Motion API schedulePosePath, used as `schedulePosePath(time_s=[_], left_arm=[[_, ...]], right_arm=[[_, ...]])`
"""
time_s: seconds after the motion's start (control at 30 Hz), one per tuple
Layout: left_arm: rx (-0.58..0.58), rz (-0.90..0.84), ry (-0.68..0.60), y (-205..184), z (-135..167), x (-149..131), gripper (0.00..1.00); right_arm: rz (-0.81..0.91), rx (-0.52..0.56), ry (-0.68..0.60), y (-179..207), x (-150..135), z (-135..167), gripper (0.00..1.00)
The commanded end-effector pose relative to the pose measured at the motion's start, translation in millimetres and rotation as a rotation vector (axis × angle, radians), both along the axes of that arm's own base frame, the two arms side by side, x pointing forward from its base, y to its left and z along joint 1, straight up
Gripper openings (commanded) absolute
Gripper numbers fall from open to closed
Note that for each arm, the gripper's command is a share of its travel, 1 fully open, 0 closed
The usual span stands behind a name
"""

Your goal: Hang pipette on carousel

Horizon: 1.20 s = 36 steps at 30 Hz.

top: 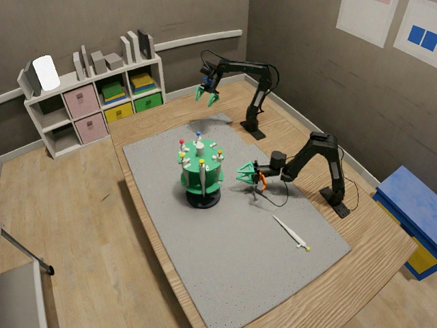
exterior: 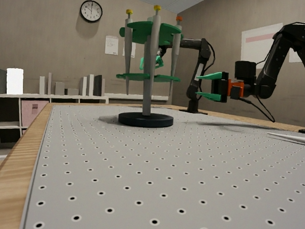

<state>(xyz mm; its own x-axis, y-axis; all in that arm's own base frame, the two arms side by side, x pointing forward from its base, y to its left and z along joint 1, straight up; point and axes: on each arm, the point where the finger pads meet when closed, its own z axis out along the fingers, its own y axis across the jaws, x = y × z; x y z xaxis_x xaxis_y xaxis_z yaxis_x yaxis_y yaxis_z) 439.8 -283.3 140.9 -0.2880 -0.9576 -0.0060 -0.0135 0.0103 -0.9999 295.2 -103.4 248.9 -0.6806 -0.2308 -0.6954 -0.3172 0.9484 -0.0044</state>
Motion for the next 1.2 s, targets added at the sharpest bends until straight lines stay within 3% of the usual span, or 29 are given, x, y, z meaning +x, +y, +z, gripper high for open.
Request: schedulePosePath(time_s=[0.0, 1.17], left_arm=[[-0.043, -0.003, -0.055, -4.9, 30.3, 4.4, 0.49], [-0.043, -0.004, -0.054, -7.1, 37.6, 5.4, 0.49]], right_arm=[[0.008, 0.003, -0.023, -2.6, 3.4, 4.0, 1.00], [0.008, 0.003, -0.023, -2.6, 3.4, 4.0, 1.00]])
